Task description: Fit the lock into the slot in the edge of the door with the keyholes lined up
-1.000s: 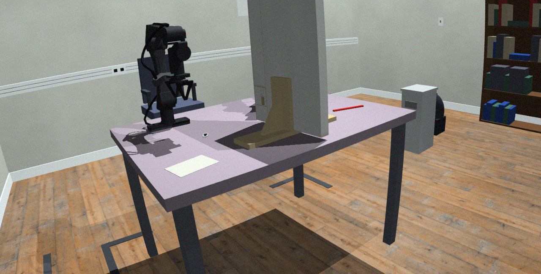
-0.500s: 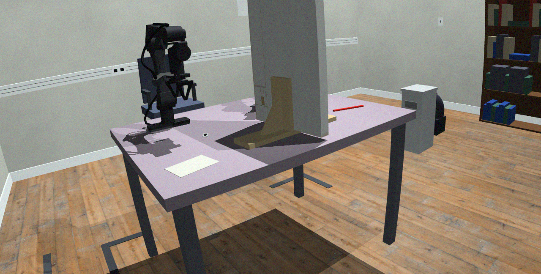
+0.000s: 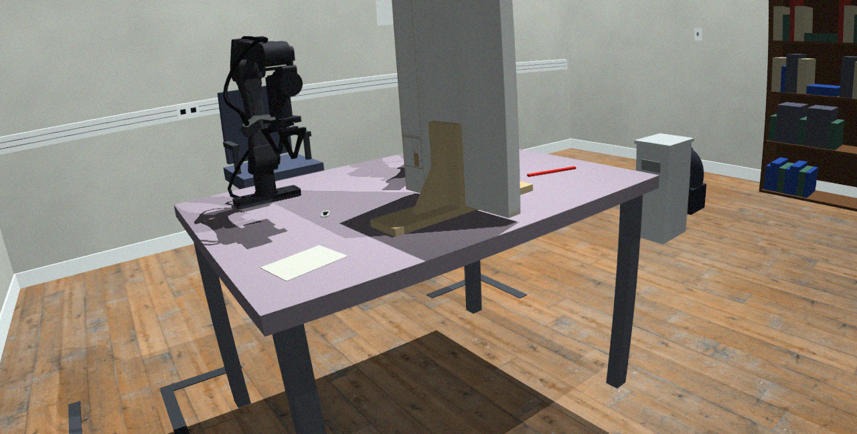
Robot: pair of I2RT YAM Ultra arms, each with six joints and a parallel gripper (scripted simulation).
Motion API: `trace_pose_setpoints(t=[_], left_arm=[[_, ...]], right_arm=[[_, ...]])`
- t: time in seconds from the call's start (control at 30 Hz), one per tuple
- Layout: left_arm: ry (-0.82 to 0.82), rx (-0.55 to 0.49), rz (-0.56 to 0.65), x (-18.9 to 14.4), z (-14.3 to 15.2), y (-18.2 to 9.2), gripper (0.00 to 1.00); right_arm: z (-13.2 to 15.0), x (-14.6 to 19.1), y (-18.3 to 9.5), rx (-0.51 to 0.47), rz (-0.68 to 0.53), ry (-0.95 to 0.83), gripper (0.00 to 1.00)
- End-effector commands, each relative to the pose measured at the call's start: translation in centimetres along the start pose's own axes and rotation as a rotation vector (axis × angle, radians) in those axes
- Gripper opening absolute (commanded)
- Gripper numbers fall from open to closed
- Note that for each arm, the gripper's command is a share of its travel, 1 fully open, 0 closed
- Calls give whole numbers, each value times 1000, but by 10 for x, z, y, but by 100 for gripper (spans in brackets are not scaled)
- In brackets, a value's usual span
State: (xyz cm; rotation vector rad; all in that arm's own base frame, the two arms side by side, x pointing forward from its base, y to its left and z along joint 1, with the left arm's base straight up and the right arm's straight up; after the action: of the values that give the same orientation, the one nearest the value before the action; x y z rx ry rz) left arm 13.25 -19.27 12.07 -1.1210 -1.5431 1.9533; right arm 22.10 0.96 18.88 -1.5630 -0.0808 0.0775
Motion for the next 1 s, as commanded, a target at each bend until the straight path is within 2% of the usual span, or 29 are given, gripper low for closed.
trace_pose_setpoints(t=[0.0,0.97], left_arm=[[49,-20,71,-8,0,-4,77],[243,-119,131,-10,2,-3,77]], right_arm=[[0,-1,-3,-7,-3,0,100],[0,-1,-3,-7,-3,0,100]])
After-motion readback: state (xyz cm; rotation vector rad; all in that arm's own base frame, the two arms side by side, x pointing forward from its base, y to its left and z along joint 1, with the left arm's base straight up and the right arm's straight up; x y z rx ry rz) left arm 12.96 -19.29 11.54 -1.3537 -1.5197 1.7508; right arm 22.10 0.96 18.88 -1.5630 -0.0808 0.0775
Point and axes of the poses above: on each arm, the point where the finger pads meet when closed, its own y axis out along the fingers, its own x axis across the jaws, z = x × y, the point moved 3 cm from there along -y, back along the fingers
